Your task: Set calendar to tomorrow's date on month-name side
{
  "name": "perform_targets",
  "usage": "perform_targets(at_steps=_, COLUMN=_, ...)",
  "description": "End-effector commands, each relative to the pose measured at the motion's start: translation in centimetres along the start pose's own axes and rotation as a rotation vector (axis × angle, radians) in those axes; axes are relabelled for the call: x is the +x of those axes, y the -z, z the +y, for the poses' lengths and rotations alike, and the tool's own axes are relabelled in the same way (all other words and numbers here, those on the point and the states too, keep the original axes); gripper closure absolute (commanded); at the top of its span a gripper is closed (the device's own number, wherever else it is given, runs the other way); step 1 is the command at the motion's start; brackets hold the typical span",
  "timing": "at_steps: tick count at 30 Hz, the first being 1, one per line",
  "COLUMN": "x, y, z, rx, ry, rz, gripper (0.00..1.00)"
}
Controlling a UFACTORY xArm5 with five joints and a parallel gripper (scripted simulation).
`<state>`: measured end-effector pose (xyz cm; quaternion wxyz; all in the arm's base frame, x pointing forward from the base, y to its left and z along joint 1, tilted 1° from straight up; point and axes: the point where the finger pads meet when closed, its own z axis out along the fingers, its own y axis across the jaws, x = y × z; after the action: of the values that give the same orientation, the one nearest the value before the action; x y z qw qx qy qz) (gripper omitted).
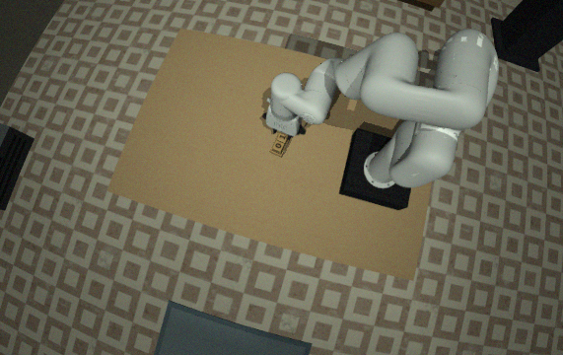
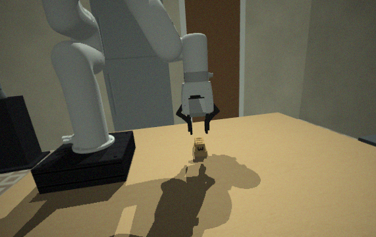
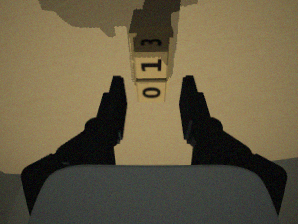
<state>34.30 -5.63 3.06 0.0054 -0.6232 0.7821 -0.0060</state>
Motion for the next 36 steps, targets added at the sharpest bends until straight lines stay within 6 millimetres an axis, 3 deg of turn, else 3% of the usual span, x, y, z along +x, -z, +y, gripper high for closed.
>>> perform_targets(at_steps=1, x=0.0, y=-0.6, z=-0.1, rx=0.003, ry=0.0, rz=0.0, gripper=0.51)
perform_targets(at_steps=19, x=0.0, y=-2.5, z=-0.1, rx=0.003, ry=0.0, rz=0.0, gripper=0.51)
perform_targets(at_steps=36, x=0.0, y=-2.8, z=-0.1, rx=0.003, ry=0.0, rz=0.0, gripper=0.51)
